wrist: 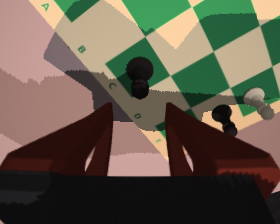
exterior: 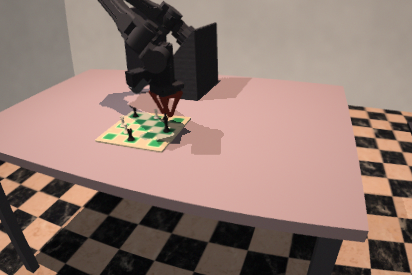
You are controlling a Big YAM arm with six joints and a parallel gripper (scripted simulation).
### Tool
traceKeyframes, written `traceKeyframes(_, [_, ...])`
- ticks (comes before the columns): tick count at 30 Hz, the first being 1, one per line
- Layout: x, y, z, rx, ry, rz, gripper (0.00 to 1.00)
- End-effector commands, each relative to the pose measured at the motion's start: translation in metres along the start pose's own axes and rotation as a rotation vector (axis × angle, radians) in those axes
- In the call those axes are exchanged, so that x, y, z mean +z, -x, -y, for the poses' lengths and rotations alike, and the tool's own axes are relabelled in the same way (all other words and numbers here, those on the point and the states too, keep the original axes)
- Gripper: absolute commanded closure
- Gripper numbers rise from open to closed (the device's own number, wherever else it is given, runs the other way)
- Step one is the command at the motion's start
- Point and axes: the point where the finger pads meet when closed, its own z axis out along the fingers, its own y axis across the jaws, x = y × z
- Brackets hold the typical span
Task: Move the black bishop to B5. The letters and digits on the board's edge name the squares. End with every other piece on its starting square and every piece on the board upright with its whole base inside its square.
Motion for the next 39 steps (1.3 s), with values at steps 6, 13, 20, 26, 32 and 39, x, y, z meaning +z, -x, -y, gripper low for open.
traceKeyframes(6, [0.017,0.006,-0.002,0.006,0.0,0.003,0.65])
traceKeyframes(13, [0.031,0.001,0.001,-0.002,-0.005,-0.003,0.65])
traceKeyframes(20, [0.034,0.006,0.001,0.006,0.004,0.007,0.65])
traceKeyframes(26, [0.031,0.002,0.0,-0.016,0.0,0.005,0.65])
traceKeyframes(32, [0.031,0.002,0.0,-0.013,0.0,0.005,0.65])
traceKeyframes(39, [0.031,0.002,0.0,-0.013,0.0,0.005,0.65])
